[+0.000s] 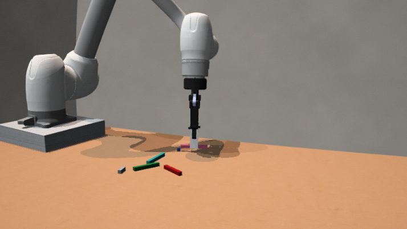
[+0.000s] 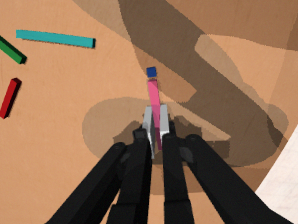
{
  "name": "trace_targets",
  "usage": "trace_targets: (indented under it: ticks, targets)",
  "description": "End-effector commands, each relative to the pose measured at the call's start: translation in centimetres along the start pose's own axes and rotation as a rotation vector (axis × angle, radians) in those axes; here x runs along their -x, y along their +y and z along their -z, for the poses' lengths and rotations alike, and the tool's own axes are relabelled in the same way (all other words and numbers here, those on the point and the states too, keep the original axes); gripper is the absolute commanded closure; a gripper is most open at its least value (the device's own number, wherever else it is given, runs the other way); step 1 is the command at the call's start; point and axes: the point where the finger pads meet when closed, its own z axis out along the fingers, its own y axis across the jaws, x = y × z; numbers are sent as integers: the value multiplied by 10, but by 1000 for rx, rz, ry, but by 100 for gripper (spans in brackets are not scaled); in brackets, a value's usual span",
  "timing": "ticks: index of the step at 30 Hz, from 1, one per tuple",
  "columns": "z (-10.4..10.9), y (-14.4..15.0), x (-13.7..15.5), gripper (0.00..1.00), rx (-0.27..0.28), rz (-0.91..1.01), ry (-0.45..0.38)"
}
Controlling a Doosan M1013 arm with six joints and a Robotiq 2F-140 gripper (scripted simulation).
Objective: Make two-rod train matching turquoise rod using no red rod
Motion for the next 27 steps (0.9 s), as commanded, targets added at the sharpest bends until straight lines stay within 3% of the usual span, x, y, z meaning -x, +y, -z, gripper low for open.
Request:
trace_targets:
  ticks: [1,27]
  targets:
    - [0,0,0,97,0,0,0]
    - [-11,0,0,97,0,0,0]
